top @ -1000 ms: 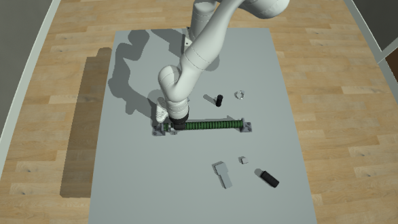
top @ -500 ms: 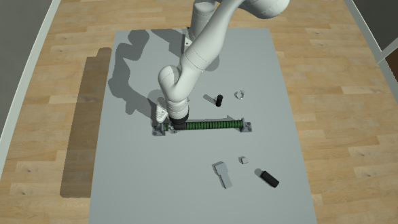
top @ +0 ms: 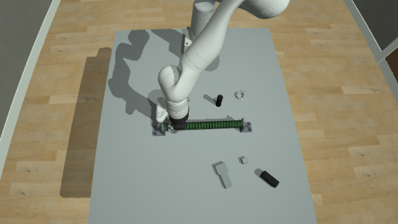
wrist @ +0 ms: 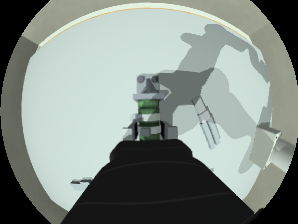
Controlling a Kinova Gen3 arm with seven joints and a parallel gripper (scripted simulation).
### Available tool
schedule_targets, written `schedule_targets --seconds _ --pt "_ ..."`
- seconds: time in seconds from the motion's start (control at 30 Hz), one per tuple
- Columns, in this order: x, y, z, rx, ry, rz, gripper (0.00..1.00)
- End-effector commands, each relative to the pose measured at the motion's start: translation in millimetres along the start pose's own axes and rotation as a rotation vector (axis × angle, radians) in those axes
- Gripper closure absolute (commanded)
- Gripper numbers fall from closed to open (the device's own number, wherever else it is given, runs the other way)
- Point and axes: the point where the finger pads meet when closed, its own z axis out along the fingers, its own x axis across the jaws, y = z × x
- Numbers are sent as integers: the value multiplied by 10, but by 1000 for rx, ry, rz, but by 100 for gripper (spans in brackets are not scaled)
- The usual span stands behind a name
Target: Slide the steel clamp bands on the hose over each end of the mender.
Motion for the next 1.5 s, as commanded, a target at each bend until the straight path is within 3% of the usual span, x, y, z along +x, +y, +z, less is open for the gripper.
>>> schedule_targets --seconds 0.0,1.0,1.47 --pt "-6 -2 -8 0 -2 0 25" --pt "-8 25 -16 0 -2 0 25" --pt "-8 200 -16 0 -2 0 25"
